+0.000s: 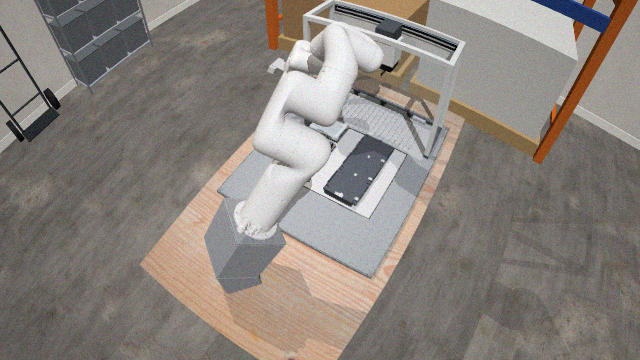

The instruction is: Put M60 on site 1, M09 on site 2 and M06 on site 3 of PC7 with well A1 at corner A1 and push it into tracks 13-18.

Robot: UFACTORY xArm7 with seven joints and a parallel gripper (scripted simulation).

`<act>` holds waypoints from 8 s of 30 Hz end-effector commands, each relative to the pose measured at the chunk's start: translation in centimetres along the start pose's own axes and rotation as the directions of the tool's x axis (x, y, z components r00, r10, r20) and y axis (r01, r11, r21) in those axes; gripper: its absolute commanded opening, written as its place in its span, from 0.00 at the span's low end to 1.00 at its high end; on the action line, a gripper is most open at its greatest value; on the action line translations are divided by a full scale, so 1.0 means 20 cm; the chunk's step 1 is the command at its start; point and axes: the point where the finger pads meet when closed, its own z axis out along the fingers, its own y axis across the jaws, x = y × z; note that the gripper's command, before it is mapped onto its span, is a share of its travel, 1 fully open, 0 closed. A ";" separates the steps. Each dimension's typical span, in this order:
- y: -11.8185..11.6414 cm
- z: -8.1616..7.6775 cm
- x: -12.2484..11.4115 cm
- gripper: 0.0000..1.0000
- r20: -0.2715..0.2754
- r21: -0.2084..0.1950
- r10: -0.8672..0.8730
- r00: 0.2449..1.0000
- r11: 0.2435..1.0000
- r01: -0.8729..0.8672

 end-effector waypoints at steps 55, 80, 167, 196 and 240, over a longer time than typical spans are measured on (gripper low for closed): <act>0.17 -0.38 -0.90 1.00 0.305 -0.264 0.245 0.920 0.950 -0.166; 0.18 -0.29 -0.94 1.00 0.305 -0.264 0.245 0.920 0.950 -0.166; 0.27 0.10 -1.09 1.00 0.305 -0.264 0.246 0.920 0.950 -0.166; 0.27 0.13 -1.10 1.00 0.305 -0.264 0.246 0.920 0.950 -0.166; 0.27 0.13 -1.10 0.00 0.305 -0.264 0.246 0.920 0.950 -0.166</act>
